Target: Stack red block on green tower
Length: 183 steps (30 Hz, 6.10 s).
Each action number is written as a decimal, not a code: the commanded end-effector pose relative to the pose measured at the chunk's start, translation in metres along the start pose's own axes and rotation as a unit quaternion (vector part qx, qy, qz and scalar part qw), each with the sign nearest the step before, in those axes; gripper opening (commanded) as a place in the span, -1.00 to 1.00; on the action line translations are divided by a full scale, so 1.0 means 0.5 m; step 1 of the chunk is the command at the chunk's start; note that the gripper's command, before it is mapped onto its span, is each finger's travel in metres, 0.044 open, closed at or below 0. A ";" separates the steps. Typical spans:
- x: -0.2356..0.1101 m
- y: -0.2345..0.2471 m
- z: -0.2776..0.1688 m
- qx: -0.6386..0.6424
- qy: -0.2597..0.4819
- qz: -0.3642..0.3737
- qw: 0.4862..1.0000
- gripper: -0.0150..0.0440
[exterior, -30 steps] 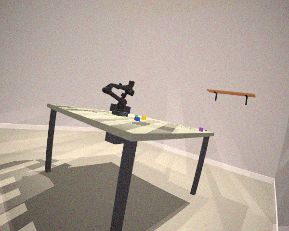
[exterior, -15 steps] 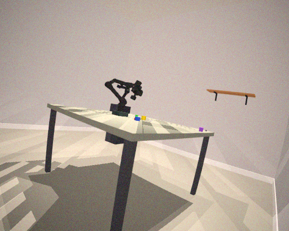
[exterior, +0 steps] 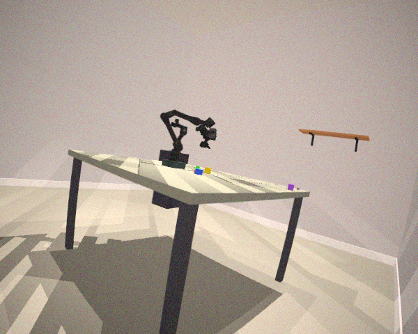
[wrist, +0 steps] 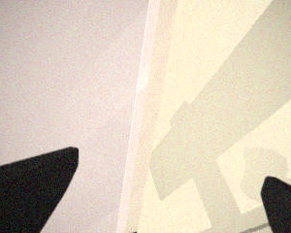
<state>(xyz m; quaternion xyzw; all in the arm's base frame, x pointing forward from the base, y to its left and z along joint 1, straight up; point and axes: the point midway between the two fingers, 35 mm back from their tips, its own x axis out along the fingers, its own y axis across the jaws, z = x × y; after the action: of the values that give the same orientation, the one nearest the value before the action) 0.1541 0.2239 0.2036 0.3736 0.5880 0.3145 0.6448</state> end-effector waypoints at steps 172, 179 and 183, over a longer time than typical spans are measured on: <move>-0.239 -0.349 0.143 0.047 -0.020 -0.486 0.872 -0.49; -0.222 -0.374 0.144 0.047 -0.020 -0.486 0.872 -0.49; -0.205 -0.404 0.143 0.047 -0.020 -0.486 0.872 -0.49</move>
<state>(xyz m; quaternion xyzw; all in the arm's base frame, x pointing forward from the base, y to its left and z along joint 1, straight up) 0.2095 0.0242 0.0994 0.0762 0.6925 -0.0714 0.7138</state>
